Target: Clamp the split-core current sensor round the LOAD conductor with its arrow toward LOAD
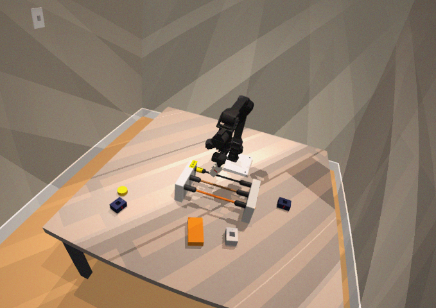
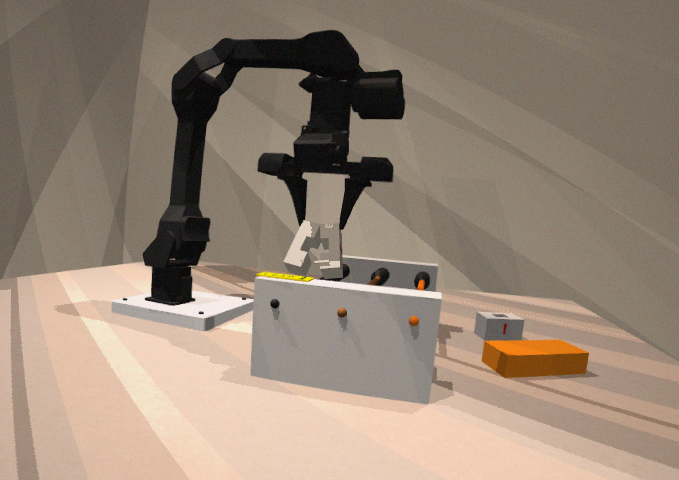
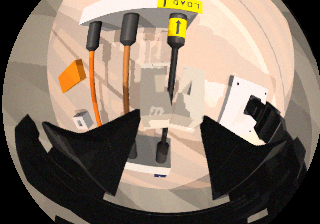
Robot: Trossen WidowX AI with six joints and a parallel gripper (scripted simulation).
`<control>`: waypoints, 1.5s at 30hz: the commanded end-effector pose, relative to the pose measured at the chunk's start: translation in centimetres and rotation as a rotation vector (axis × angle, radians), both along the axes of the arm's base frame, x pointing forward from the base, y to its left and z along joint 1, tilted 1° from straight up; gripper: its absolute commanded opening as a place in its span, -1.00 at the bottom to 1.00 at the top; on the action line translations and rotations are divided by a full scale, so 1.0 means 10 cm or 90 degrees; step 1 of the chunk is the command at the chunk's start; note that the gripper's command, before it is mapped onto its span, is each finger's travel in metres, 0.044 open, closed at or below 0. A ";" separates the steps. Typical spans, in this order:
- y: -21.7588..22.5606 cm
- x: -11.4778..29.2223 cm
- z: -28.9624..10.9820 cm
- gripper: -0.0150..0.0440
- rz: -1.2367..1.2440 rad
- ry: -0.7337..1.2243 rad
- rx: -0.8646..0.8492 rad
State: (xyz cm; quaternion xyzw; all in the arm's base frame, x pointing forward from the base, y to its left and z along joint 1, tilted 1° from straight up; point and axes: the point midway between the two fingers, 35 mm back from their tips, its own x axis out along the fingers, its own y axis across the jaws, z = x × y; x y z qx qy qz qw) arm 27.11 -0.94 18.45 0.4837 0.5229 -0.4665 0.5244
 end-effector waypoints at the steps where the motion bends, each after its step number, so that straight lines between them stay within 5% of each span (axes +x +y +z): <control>1: 0.00 0.01 -0.06 -0.49 -0.007 0.001 0.001; 45: 0.01 0.01 -0.48 -0.49 -0.002 0.002 0.000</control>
